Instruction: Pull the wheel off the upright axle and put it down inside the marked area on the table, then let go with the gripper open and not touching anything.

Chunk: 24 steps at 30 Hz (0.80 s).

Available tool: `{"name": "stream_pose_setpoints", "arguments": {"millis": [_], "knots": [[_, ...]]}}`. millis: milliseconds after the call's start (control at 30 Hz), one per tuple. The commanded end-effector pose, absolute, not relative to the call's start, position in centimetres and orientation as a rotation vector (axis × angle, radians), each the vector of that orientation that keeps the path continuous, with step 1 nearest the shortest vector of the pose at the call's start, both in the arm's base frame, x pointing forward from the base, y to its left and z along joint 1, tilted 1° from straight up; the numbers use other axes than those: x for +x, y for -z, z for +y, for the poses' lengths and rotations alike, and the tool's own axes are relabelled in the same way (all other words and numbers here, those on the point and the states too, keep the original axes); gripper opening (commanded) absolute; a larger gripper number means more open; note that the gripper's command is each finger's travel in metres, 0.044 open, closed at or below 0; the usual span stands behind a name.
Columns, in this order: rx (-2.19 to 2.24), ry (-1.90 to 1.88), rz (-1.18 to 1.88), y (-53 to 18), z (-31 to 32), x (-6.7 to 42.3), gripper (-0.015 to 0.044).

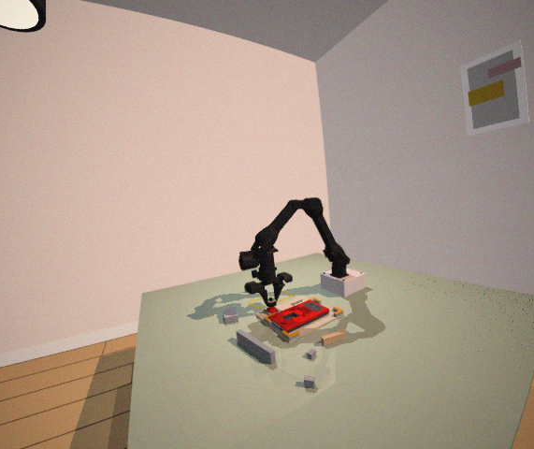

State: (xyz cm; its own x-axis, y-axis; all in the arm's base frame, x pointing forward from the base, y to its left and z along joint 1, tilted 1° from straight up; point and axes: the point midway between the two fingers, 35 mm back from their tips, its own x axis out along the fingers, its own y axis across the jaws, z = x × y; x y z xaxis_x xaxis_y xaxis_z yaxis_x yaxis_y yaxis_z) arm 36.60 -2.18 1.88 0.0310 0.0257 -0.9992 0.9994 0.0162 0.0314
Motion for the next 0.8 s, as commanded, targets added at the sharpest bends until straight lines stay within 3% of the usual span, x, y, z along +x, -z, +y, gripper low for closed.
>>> {"name": "stream_pose_setpoints", "arguments": {"millis": [0, 767], "knots": [[1.230, 1.164, 1.212, -2.47, -2.19, 36.46, 0.0000], [1.232, 1.163, 1.208, -3.23, -2.21, 36.44, 0.0000]]}}
